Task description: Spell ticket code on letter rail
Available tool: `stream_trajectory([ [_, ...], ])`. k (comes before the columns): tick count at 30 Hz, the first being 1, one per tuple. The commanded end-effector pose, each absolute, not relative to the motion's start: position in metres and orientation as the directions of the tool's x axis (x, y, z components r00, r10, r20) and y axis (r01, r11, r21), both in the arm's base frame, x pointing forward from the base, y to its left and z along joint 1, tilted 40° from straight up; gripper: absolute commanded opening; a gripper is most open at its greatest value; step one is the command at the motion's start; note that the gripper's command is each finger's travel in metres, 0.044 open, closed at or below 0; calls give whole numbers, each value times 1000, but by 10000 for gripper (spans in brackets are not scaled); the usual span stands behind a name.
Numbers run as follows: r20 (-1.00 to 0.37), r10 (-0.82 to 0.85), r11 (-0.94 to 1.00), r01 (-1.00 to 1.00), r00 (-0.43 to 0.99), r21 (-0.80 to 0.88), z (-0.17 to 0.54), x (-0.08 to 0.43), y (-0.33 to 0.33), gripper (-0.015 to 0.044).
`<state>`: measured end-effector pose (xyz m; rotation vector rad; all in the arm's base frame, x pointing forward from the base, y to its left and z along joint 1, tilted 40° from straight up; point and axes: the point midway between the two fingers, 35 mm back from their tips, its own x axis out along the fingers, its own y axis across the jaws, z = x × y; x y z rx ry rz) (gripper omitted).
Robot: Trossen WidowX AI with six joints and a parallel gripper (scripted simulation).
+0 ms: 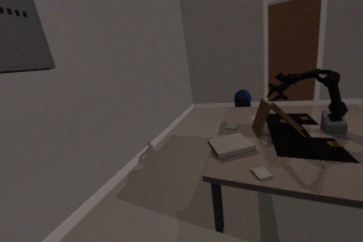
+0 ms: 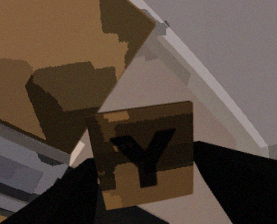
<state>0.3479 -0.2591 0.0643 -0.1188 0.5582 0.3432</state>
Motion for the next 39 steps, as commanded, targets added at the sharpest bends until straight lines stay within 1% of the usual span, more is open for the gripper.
stream_trajectory([
  [1, -520, 315, 947, -301, 794, 115, 45, 338, -267, 0],
  [9, -475, 359, 914, -200, 803, 352, 11, 319, -276, 0],
  [18, -407, 386, 803, -85, 828, 590, -24, 295, -283, 0],
  [25, -401, 387, 792, -77, 830, 606, -27, 294, -283, 0],
  [36, -399, 388, 791, -78, 831, 607, -45, 333, -265, 0],
  [39, -397, 388, 791, -79, 831, 607, -46, 336, -264, 0],
])
